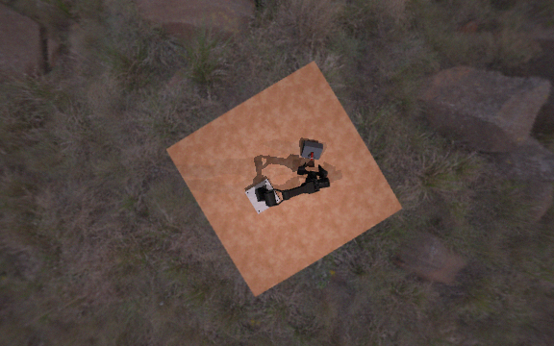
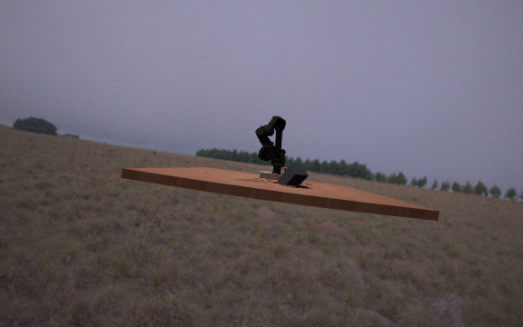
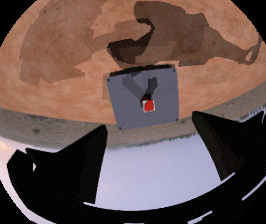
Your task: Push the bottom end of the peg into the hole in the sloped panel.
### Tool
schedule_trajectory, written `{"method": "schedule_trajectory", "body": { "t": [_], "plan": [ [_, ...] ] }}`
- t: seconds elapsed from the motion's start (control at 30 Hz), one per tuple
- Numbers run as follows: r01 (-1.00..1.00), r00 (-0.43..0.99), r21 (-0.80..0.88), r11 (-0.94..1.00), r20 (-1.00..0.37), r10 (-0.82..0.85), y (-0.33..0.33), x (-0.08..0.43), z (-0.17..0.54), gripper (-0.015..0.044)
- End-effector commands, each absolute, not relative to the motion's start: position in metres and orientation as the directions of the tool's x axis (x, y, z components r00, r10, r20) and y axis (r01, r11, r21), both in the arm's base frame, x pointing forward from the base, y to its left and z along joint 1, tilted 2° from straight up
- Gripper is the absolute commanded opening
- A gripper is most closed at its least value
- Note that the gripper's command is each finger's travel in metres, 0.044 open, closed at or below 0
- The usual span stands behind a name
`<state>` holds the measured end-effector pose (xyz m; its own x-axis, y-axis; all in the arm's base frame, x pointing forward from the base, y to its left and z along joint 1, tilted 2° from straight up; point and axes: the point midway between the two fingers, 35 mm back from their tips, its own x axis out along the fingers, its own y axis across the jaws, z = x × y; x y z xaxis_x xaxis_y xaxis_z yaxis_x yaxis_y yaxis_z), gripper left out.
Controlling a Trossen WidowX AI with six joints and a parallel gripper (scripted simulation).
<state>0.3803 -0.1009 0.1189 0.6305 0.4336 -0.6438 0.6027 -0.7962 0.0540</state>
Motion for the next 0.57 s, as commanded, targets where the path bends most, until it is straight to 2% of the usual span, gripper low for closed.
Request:
{"method": "schedule_trajectory", "body": {
  "t": [0.0,0.53],
  "plan": [
    [0.605,0.632,0.058,-0.794,-0.642,0.434,-0.105,0.375,0.125,0.044],
    [0.604,0.632,0.057,-0.795,-0.642,0.434,-0.112,0.365,0.134,0.044]
  ]
}}
